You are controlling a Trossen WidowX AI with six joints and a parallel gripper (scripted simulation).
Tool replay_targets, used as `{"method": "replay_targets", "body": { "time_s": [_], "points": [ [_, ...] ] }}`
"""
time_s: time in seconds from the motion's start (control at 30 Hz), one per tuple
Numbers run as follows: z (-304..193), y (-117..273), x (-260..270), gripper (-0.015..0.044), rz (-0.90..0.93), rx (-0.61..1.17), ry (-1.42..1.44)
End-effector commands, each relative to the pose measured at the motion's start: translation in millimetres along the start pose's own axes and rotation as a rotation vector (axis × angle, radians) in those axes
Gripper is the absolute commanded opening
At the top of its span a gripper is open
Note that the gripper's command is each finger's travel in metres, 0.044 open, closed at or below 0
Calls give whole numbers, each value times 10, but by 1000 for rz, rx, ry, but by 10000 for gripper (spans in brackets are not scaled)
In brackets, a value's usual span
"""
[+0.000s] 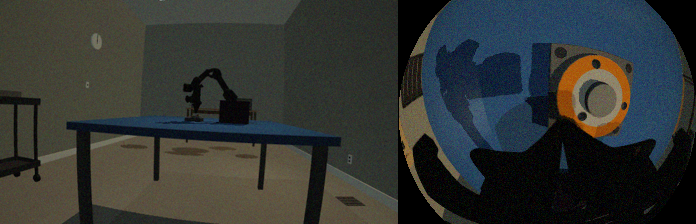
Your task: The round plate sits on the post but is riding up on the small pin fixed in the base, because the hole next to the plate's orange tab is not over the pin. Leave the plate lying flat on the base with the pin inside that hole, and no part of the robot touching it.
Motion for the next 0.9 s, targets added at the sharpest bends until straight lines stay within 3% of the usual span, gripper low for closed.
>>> {"method": "replay_targets", "body": {
  "time_s": [0.0, 0.87],
  "points": [
    [-32, -145, 7, 0, -9, 11, 13],
    [-263, -144, -88, 0, -9, 12, 13]
  ]
}}
Point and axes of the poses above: the point midway between the two fingers, 35 mm back from their tips, its own y axis back along the fingers, its own x axis across the jaws, z = x × y, the point moved 6 cm from there along y, back along the fingers, and after that the axes turned 14 degrees about y, right-handed, at the moved point
